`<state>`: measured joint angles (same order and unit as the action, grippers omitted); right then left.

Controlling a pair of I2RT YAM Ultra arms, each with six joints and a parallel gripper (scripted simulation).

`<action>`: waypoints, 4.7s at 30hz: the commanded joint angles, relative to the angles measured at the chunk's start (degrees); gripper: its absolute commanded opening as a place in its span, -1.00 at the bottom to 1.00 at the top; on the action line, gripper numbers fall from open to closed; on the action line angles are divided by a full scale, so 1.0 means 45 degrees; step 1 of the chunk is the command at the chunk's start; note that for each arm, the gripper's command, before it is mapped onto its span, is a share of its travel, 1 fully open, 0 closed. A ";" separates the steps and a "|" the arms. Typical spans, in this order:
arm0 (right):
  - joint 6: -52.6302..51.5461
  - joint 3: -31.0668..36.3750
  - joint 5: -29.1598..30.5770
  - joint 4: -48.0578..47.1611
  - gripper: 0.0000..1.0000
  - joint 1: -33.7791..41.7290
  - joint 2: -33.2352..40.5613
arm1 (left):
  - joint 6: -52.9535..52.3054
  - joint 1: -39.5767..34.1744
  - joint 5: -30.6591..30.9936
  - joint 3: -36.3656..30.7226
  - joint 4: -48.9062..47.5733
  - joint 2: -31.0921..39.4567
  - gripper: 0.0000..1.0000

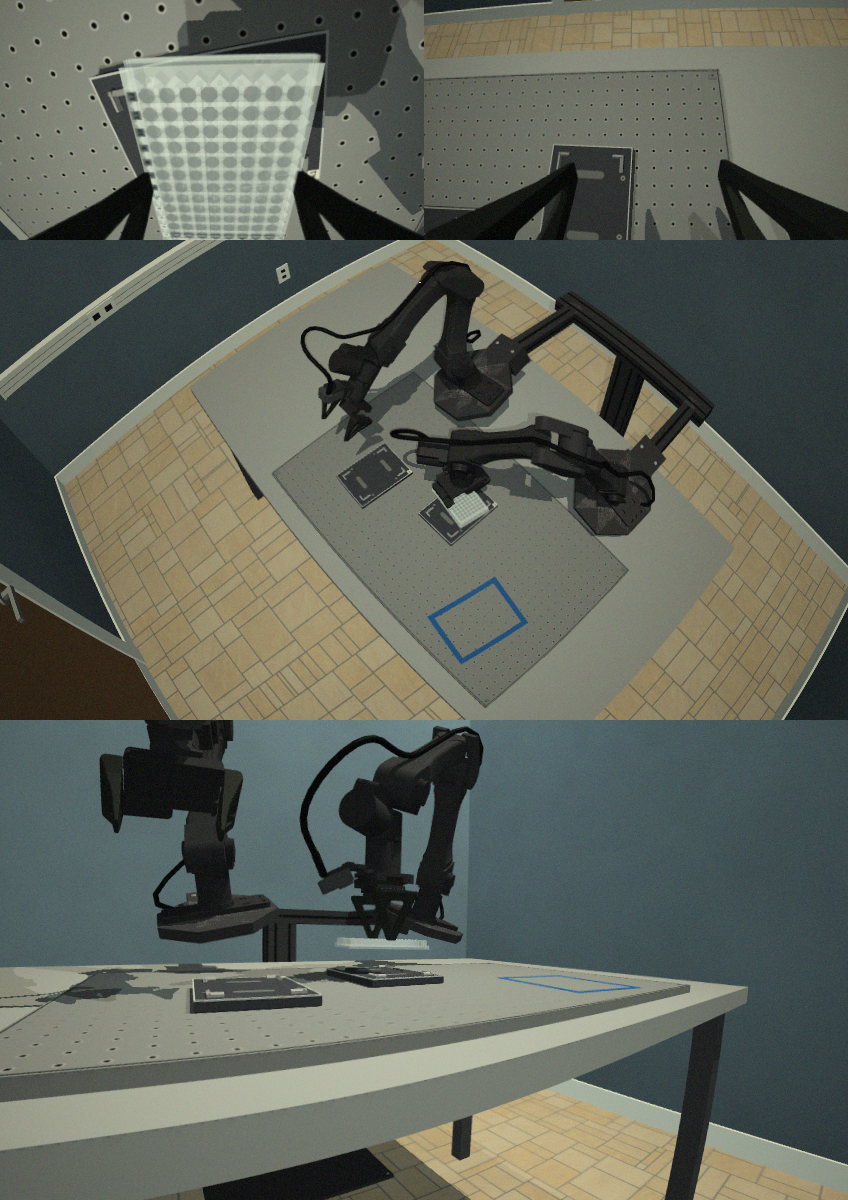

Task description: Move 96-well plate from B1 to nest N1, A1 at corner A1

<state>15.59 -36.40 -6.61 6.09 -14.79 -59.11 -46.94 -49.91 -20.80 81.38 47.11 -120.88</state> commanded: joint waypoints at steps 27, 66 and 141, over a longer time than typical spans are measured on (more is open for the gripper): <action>0.0036 -0.0271 -0.0060 0.0060 1.00 -0.0049 0.0226 | 1.5265 0.0024 0.0083 0.0561 0.0473 -0.0186 0.53; 0.0036 -0.0271 -0.0060 0.0060 1.00 -0.0049 0.0226 | 2.1953 0.0238 0.0102 0.0418 0.0077 -0.0757 0.53; 0.0036 -0.0271 -0.0060 0.0060 1.00 -0.0049 0.0226 | 2.1856 0.0199 -0.0097 0.1351 0.0488 -0.1526 0.53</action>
<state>15.59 -36.40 -6.61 6.09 -14.79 -59.11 50.72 -48.03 -20.53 85.95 47.27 -127.76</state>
